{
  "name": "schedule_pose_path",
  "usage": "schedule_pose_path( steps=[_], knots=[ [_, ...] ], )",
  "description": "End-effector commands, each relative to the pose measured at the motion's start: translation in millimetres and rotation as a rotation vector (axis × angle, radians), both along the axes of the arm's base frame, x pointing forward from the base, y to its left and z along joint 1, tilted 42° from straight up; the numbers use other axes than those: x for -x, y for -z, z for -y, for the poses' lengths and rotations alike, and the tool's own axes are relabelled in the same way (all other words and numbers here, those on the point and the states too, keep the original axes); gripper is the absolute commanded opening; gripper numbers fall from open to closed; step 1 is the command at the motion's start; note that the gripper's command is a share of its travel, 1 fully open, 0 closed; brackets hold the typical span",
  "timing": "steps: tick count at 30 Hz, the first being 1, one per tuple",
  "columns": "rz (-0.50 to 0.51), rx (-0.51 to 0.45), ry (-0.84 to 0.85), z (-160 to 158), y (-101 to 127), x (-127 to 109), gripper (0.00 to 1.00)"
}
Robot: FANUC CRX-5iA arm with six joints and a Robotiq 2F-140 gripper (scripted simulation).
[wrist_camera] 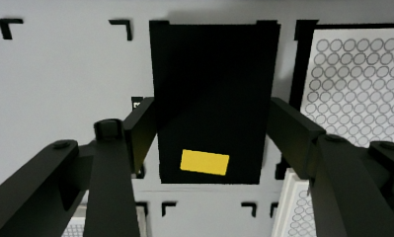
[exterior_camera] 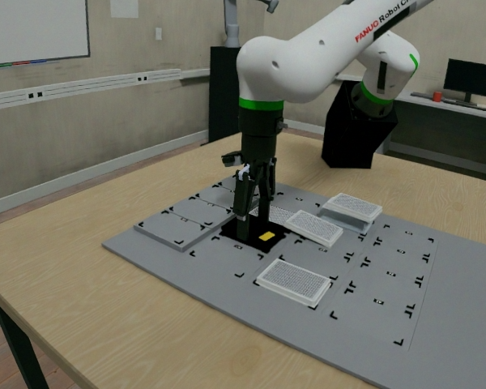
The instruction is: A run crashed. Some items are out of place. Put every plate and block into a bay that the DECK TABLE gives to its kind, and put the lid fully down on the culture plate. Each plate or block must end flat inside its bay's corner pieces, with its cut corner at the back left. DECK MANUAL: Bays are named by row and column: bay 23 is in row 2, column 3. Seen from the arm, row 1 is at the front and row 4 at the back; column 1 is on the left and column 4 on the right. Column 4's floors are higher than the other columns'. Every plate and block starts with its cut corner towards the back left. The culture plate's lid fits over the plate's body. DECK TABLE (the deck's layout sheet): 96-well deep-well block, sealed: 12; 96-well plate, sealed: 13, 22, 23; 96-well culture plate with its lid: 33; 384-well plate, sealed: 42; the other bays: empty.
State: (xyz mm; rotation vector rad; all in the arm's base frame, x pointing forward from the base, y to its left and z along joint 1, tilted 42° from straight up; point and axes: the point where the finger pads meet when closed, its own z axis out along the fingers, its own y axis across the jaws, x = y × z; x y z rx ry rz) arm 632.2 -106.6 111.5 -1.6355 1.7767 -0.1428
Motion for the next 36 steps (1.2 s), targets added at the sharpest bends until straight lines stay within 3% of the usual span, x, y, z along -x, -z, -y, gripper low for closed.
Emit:
schedule_pose_path(
  steps=[1,19,20,36],
  knots=[
    [0.001,0.001,0.001,0.6,-0.7,-0.2,0.10],
    [0.001,0.001,0.001,0.2,0.1,-0.8,0.10],
    [0.001,0.001,0.001,0.2,0.2,-0.8,0.61],
    [0.001,0.001,0.001,-0.2,0.9,-1.3,0.61]
  ],
)
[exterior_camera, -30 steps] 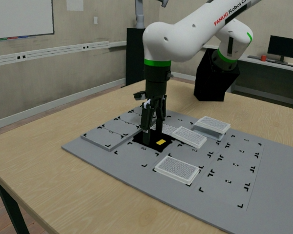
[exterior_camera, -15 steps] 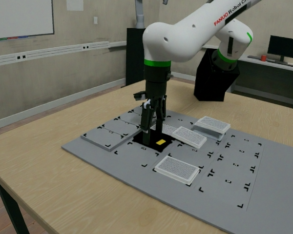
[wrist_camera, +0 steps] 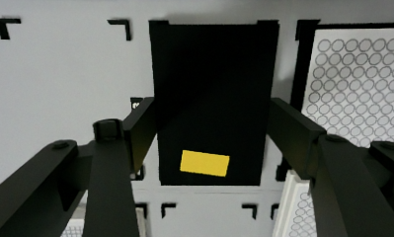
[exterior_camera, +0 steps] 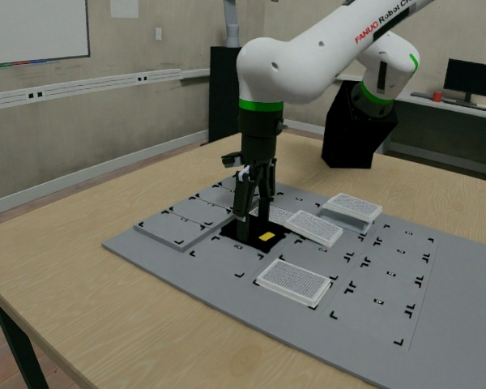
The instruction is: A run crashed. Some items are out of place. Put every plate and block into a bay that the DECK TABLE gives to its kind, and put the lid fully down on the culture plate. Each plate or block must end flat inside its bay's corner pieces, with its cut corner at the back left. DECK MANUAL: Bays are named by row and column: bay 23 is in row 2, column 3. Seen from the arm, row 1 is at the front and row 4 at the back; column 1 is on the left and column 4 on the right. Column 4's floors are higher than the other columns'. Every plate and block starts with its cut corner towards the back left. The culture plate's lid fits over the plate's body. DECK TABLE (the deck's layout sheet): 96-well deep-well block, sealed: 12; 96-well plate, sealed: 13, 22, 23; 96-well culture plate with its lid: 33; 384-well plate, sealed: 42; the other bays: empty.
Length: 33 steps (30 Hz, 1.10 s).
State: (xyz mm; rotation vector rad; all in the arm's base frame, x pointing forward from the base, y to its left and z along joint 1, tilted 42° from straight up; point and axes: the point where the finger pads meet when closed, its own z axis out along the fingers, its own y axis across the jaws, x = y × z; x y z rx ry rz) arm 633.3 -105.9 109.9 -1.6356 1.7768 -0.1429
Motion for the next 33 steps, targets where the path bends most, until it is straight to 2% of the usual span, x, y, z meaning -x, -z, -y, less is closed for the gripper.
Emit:
schedule_pose_path(
  steps=[1,23,24,33],
  knots=[
    [0.001,0.001,0.001,0.6,-0.7,-0.2,0.61],
    [0.001,0.001,0.001,0.4,-0.3,-0.5,0.61],
    [0.001,0.001,0.001,0.4,-0.3,-0.5,0.70],
    [0.001,0.001,0.001,0.3,-0.2,-0.5,0.70]
  ],
)
